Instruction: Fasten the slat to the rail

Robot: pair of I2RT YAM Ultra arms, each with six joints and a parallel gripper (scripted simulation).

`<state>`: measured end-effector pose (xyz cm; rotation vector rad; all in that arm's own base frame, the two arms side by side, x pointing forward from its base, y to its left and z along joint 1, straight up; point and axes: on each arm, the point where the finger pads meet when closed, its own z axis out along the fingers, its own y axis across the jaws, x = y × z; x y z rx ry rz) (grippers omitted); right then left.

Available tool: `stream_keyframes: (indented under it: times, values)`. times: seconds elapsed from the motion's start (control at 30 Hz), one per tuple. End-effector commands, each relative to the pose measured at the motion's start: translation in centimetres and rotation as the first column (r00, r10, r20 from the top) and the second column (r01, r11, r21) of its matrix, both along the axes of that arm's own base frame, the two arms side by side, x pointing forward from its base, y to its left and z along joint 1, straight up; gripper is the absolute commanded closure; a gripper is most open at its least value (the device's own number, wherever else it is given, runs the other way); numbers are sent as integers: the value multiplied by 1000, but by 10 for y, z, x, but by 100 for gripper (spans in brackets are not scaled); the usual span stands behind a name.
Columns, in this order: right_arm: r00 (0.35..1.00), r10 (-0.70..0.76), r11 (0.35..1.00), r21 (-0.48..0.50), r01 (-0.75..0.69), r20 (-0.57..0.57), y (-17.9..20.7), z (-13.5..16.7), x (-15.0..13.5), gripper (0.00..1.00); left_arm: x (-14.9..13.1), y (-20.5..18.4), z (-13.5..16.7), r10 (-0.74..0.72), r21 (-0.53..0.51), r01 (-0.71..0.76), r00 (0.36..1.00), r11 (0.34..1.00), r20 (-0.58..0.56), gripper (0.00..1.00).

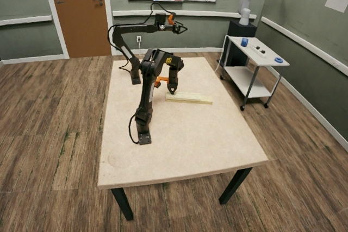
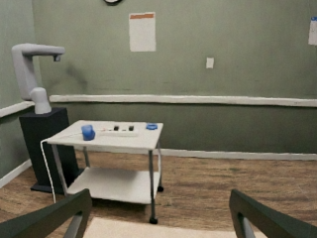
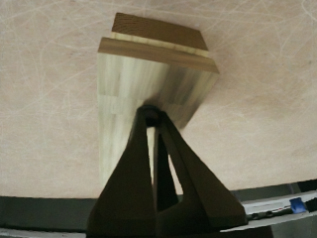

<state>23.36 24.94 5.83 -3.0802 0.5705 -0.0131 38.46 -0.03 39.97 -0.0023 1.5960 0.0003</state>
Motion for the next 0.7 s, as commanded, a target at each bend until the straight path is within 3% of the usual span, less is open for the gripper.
stream_keyframes:
  times: [0.0,0.67]
  values:
    - [996,-87,996,7,87,-6,0,0,-3,88,-4,1,12,-2,1,2,999,1000,38,0]
    - [902,-431,902,8,432,-11,0,0,-3,88,-4,1,12,-2,1,2,999,1000,38,0]
